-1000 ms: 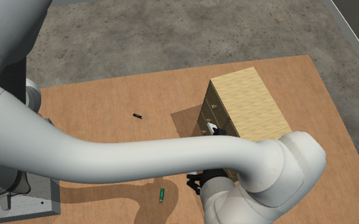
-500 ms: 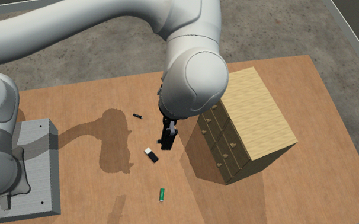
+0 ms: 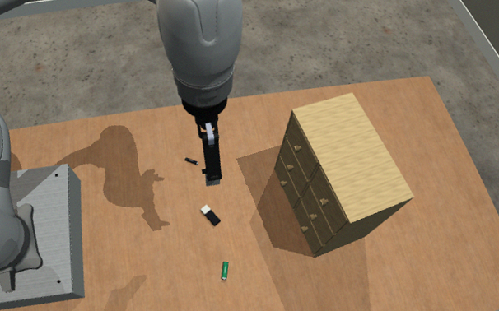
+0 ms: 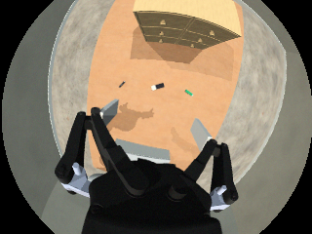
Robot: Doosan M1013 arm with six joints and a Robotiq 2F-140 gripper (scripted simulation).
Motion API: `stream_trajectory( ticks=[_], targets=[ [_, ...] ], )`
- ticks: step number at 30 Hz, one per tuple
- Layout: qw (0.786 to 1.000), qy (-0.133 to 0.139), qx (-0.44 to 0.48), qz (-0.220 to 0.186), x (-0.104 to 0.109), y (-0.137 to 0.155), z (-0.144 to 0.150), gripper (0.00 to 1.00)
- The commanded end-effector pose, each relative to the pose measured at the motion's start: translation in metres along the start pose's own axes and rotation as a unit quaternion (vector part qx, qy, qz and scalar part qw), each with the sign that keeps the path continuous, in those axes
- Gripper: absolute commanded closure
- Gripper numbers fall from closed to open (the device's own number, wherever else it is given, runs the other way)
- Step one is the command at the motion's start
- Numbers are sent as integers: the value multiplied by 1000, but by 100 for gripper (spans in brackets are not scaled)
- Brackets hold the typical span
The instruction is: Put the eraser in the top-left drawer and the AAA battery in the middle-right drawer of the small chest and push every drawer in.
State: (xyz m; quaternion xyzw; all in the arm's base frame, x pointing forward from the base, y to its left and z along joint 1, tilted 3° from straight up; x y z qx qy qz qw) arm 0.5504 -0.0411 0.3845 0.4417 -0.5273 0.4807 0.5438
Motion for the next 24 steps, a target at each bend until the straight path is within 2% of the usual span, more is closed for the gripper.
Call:
stream_trajectory(
  ticks=[1,9,24],
  targets=[
    [1000,0,0,0,0,0,0,0],
    [997,-1,81,0,-11,-4,-2,0],
    [997,-1,82,10,-13,-4,-2,0]
  ],
)
Point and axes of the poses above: the point where the finger pads meet when closed, its own x axis back along the fingers, its own z axis across the jaws, y = z × x, the point moved 7 cm from there along x, back along the fingers, and after that the axes turned 1 degree about x, right-handed, at the moved point
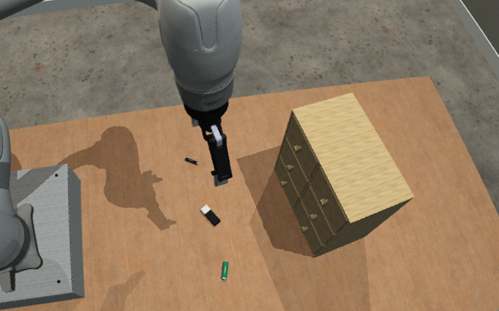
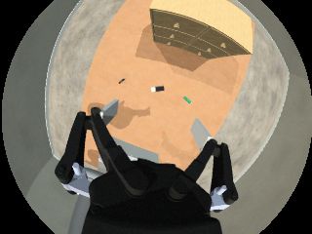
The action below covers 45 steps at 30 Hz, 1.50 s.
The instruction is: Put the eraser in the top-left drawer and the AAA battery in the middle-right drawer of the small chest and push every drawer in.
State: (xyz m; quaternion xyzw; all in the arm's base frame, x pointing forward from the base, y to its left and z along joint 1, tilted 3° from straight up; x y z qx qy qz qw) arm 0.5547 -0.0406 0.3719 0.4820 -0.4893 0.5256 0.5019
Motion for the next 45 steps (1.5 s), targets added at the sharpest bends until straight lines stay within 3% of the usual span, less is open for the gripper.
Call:
stream_trajectory(
  ticks=[1,8,19,21,36,38,45],
  targets=[
    [1000,0,0,6,-1,0,0,0],
    [1000,0,0,25,-4,-1,0,0],
    [994,2,0,106,-19,-3,0,0],
    [994,2,0,106,-19,-3,0,0],
    [958,5,0,287,-60,-9,0,0],
    [958,5,0,287,-60,-9,0,0],
    [930,5,1,366,-81,-14,0,0]
  ],
)
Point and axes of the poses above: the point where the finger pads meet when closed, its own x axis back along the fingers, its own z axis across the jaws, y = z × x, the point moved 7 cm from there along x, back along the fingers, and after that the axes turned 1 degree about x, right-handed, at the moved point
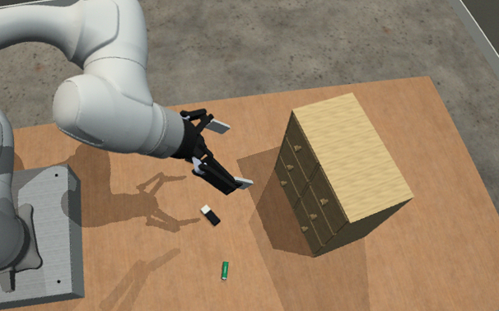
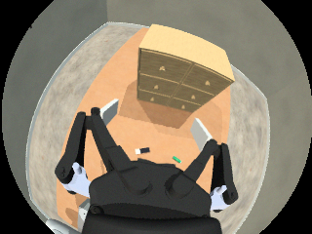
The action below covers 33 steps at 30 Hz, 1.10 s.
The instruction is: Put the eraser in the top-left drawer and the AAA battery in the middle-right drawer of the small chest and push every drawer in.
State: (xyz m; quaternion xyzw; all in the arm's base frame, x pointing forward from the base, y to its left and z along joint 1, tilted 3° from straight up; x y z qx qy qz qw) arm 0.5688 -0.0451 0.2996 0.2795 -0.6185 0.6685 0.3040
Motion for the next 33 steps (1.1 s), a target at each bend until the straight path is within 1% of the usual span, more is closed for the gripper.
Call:
stream_trajectory(
  ticks=[1,8,33],
  targets=[
    [999,-9,1,39,-10,4,0,0],
    [998,-9,1,67,-16,8,-1,0],
    [994,-10,1,108,-27,13,-2,0]
  ],
)
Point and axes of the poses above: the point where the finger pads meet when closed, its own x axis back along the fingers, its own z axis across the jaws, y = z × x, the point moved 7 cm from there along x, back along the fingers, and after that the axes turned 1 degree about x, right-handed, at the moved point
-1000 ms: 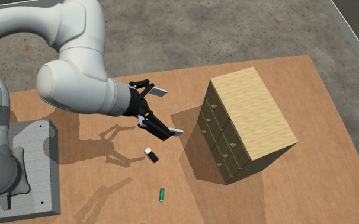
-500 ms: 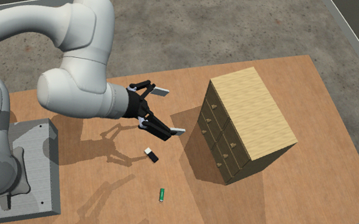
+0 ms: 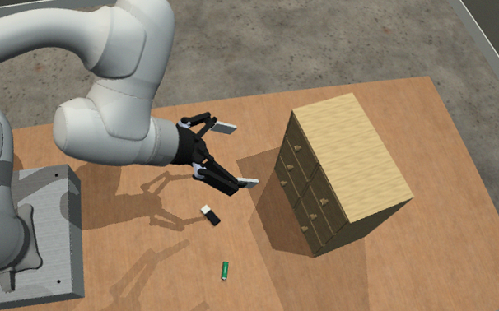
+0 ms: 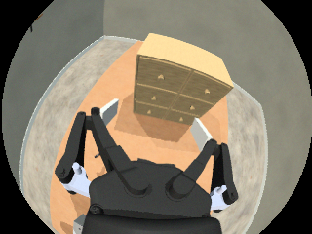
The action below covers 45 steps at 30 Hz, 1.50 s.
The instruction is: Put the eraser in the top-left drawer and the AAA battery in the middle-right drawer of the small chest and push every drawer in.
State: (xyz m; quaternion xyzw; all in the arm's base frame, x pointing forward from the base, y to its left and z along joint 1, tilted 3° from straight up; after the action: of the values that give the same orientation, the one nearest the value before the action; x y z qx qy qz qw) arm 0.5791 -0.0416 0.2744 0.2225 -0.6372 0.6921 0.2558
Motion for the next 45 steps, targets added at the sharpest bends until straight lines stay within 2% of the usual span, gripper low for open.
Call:
stream_trajectory(
  ticks=[1,15,32,45],
  targets=[
    [999,-18,1,30,-2,4,4,0],
    [998,-16,0,59,-9,9,4,0],
    [990,-15,-1,138,-30,21,4,0],
    [987,-7,-2,158,-38,24,2,0]
  ],
)
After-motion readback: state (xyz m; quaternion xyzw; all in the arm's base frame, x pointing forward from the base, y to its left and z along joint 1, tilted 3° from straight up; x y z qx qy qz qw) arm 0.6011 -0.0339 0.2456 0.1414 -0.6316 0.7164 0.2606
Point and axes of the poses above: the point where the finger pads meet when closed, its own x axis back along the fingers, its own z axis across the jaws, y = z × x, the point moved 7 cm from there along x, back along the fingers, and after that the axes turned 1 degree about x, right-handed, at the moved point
